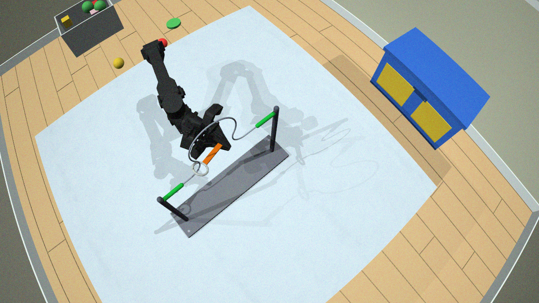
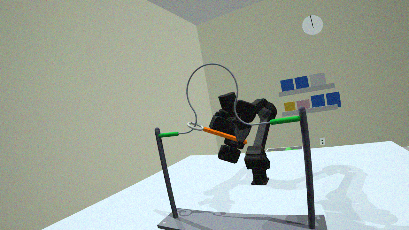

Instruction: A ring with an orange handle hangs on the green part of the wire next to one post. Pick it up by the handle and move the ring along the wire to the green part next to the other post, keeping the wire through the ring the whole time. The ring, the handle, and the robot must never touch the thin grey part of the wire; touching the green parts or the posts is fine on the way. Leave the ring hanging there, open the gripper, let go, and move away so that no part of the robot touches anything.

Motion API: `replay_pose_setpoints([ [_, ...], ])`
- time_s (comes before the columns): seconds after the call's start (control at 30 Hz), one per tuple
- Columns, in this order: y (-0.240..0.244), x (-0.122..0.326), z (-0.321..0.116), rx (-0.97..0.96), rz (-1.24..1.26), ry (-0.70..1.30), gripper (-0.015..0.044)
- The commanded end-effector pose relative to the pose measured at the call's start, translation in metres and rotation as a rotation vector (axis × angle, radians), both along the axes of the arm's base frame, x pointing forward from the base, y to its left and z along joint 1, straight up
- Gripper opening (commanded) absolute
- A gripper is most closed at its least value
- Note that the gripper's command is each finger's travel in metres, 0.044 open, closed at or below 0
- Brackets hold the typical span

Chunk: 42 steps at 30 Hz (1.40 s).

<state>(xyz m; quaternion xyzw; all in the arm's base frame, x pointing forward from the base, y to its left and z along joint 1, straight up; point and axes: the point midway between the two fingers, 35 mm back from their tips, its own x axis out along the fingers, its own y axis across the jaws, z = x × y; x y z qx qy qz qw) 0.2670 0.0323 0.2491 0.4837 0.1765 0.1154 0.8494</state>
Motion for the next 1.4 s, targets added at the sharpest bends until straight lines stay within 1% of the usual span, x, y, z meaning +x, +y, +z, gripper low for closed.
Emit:
replay_pose_setpoints([
  [0.0,0.002,-0.006,0.014,0.06,0.035,0.015,-0.015],
  [0.27,0.005,-0.017,0.037,0.212,0.128,0.067,-0.015],
  [0.57,0.01,-0.019,0.068,0.429,0.146,0.076,-0.015],
  [1.37,0.003,-0.02,0.124,0.797,0.159,0.087,-0.015],
])
